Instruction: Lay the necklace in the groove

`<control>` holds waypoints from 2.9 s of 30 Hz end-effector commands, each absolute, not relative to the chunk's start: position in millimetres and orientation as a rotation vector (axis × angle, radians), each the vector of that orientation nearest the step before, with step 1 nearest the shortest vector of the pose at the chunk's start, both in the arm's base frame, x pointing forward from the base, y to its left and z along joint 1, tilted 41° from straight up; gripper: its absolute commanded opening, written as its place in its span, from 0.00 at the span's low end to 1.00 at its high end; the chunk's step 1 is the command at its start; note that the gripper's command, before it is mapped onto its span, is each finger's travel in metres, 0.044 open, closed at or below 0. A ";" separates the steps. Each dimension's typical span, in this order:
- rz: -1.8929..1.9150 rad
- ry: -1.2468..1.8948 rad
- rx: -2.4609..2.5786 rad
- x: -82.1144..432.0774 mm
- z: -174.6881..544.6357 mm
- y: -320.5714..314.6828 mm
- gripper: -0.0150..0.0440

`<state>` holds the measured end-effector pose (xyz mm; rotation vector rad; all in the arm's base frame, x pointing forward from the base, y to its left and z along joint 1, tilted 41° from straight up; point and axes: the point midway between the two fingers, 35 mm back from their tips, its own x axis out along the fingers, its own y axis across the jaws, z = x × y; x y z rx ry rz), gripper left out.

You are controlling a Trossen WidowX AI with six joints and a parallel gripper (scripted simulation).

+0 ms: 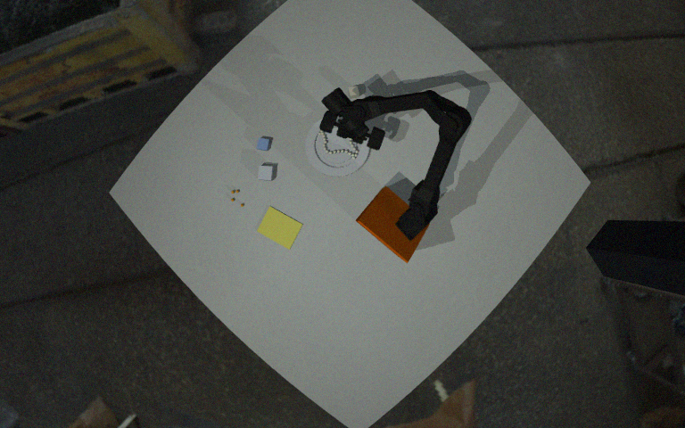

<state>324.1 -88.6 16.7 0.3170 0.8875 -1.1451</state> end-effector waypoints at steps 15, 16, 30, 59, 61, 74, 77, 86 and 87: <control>-1.143 0.884 0.322 317.9 19.9 -98.3 0.25; -1.143 0.884 0.322 318.0 18.9 -99.1 0.25; -1.146 0.880 0.323 317.8 21.4 -97.2 0.83; -1.165 0.858 0.365 311.4 35.0 -73.3 0.78; -1.174 0.847 0.380 309.2 39.1 -65.9 0.69; -1.171 0.846 0.385 311.1 33.2 -70.0 0.46; -1.172 0.846 0.385 311.7 30.5 -72.4 0.46; -1.174 0.845 0.383 313.3 19.7 -82.0 0.46; -1.174 0.845 0.382 313.4 18.5 -83.0 0.46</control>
